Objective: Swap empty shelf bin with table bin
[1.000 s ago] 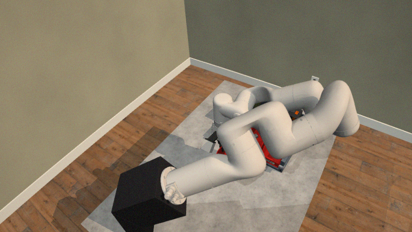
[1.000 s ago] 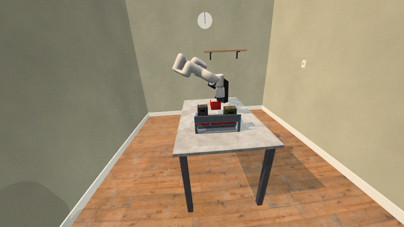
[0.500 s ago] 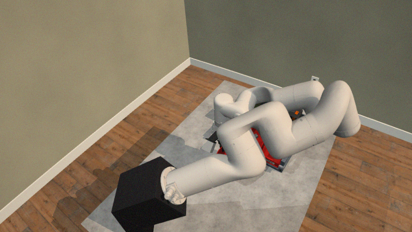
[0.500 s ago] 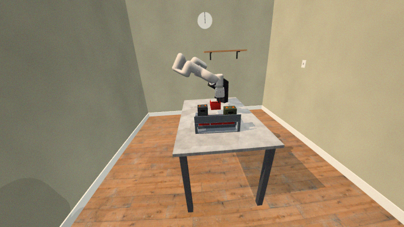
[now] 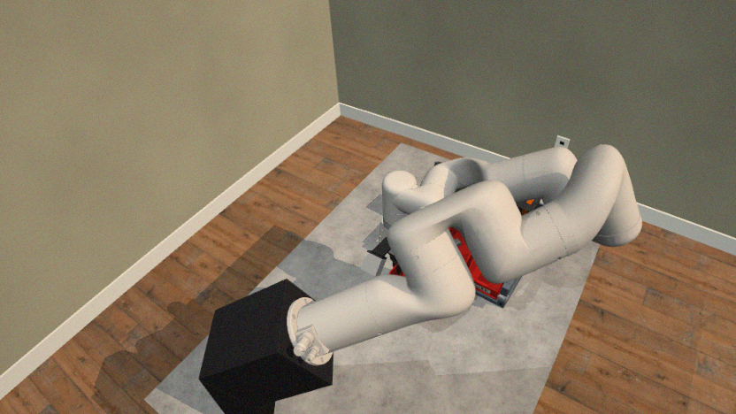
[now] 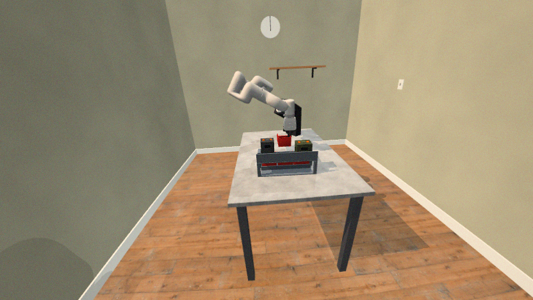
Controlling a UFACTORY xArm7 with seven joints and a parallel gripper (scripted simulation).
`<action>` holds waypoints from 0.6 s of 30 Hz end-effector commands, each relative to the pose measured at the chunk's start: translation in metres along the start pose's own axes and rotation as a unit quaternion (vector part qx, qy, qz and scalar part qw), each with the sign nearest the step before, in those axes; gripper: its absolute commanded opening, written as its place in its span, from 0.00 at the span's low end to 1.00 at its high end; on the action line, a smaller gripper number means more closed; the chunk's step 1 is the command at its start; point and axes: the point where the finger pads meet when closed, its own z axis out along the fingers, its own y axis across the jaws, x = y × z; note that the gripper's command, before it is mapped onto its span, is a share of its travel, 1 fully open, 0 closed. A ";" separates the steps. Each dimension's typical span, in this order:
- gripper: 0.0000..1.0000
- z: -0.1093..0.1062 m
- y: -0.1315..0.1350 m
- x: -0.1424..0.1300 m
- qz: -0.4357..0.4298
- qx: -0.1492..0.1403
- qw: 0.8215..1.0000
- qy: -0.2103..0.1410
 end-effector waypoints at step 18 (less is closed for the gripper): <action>0.00 0.049 0.001 -0.001 0.000 -0.001 1.000 -0.001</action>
